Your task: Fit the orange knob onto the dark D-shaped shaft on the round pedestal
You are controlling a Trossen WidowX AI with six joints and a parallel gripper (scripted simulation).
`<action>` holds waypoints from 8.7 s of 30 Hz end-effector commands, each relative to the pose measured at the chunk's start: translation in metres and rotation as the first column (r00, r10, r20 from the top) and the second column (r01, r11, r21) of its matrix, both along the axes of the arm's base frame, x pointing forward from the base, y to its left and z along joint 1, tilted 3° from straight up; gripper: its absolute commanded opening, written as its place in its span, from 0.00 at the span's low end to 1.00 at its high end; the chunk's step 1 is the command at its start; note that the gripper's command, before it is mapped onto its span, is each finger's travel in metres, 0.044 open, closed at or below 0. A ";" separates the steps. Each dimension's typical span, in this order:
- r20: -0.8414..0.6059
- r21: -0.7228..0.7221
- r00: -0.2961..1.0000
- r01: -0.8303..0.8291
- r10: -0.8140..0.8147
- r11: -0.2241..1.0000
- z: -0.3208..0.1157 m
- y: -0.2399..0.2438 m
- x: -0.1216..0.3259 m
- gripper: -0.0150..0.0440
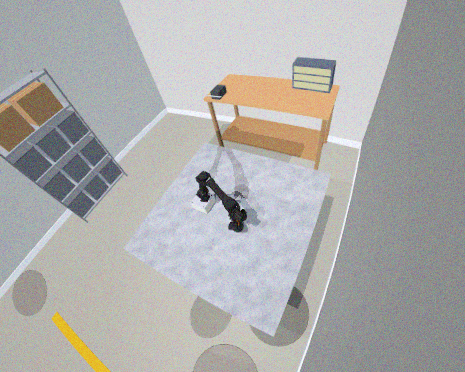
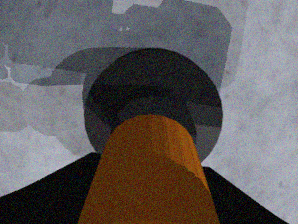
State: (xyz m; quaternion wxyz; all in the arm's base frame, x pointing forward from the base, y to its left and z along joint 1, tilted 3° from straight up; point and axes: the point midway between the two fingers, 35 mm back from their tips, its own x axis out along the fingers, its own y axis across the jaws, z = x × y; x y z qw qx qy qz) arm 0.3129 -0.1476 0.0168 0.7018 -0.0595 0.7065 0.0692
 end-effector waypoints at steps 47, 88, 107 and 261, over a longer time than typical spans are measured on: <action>0.004 0.001 0.912 -0.411 0.411 0.912 0.004 0.000 -0.001 0.25; 0.007 0.002 0.806 -0.591 0.591 0.806 0.003 -0.001 -0.002 0.25; 0.007 0.002 0.806 -0.591 0.591 0.806 0.000 -0.001 0.001 0.25; 0.018 -0.002 0.100 -0.995 0.995 0.100 -0.001 -0.001 0.001 0.25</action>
